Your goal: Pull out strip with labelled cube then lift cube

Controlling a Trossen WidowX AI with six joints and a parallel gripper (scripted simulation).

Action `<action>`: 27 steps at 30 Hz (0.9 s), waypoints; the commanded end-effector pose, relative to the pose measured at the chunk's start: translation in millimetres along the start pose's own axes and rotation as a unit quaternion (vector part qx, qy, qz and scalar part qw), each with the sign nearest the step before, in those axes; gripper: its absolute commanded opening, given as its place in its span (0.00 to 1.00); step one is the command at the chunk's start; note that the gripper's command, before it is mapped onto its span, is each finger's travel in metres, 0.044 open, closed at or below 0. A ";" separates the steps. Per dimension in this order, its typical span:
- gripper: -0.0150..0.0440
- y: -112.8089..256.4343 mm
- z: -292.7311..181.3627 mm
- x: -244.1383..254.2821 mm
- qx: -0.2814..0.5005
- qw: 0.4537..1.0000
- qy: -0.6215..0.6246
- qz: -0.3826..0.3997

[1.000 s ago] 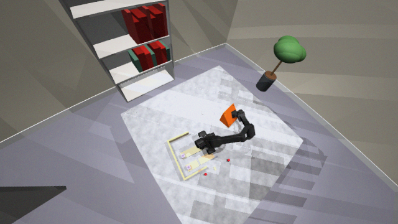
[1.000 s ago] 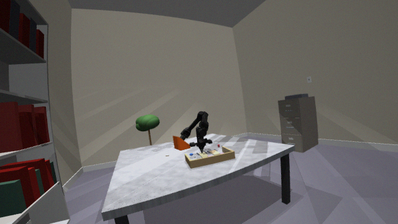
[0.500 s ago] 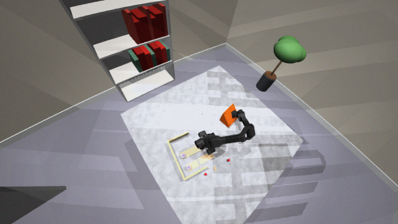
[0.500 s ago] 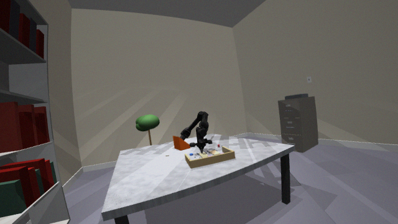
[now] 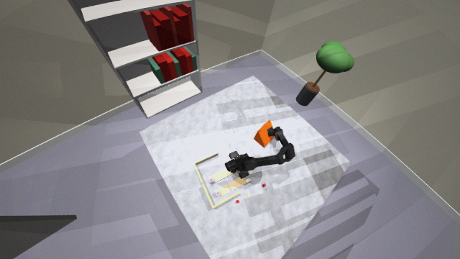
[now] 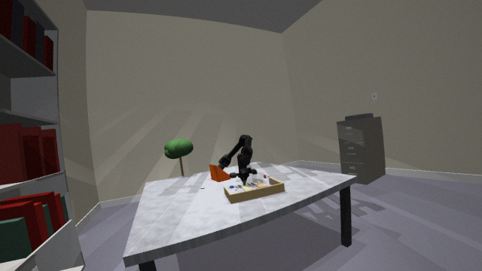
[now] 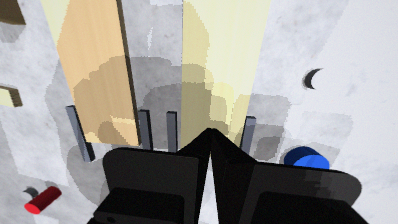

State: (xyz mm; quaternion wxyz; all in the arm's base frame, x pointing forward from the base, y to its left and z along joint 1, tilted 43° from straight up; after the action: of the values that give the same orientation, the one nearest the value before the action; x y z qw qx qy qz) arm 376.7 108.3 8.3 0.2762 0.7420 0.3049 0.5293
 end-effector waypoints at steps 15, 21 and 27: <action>0.25 -2.6 1.0 0.8 0.000 1.000 -0.002 0.002; 0.25 -3.0 0.9 0.8 0.000 1.000 -0.002 0.002; 0.25 -3.1 -7.0 -1.2 0.000 1.000 -0.002 0.002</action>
State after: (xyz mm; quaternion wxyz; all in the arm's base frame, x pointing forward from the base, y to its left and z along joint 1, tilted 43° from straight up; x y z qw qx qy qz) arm 376.0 108.3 7.8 0.2790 0.7401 0.3011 0.5327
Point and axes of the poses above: the point midway between the two fingers, 35 mm back from their tips, its own y axis back along the fingers, its own x axis across the jaws, z = x × y, the point moved 3 cm from there along y, back along the fingers, and after that the axes turned 9 degrees about -y, right-handed, at the moved point
